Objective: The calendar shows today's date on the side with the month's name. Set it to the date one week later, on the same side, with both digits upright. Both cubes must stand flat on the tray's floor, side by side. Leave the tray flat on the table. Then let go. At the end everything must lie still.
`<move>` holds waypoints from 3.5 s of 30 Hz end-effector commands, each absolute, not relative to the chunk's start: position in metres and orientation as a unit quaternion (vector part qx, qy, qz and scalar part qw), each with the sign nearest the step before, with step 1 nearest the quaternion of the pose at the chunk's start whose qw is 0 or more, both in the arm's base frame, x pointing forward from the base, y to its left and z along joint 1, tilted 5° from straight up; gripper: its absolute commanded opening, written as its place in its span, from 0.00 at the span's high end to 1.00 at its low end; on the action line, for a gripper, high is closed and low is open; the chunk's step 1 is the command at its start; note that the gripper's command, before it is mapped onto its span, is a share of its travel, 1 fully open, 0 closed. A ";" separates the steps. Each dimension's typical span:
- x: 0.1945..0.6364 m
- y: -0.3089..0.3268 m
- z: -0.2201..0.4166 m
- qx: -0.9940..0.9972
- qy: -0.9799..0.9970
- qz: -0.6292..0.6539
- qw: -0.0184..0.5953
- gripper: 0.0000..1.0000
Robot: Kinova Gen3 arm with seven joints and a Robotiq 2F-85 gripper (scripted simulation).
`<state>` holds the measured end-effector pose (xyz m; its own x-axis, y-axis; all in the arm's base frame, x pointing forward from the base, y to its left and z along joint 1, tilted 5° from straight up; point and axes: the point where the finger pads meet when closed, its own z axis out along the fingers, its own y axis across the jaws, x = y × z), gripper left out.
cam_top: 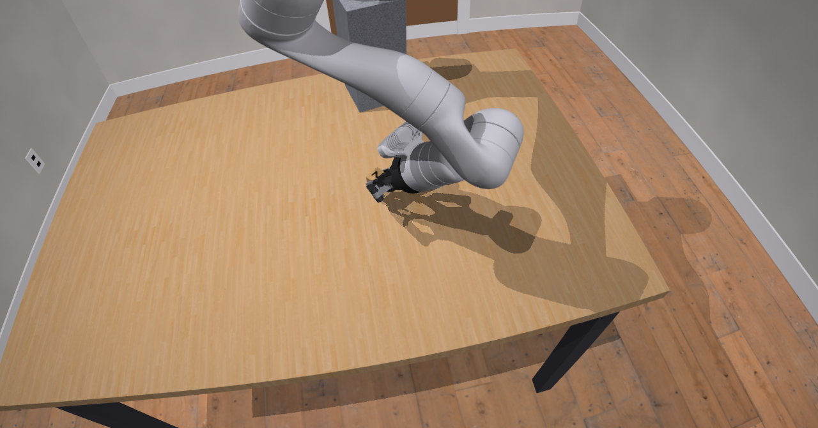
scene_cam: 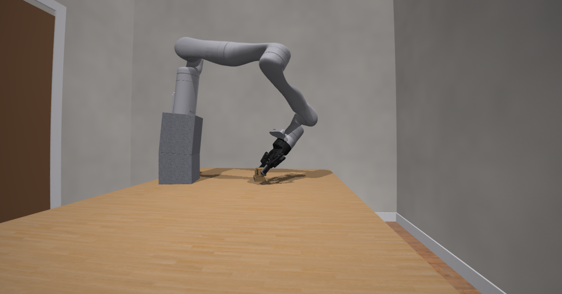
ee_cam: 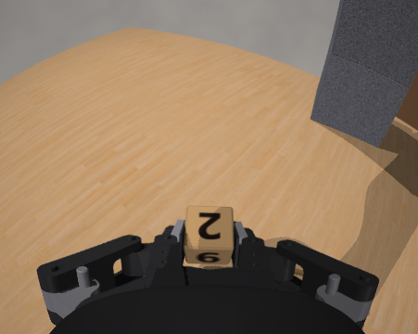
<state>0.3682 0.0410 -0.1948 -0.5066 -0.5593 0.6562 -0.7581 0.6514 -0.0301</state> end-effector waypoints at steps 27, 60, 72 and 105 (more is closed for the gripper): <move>0.371 0.037 -0.161 0.386 -0.858 0.158 0.300 0.72; 0.370 0.034 -0.160 0.404 -0.892 0.103 0.176 0.72; 0.368 0.033 -0.159 0.412 -0.904 0.065 0.094 0.72; 0.366 0.031 -0.158 0.417 -0.908 0.006 -0.034 0.72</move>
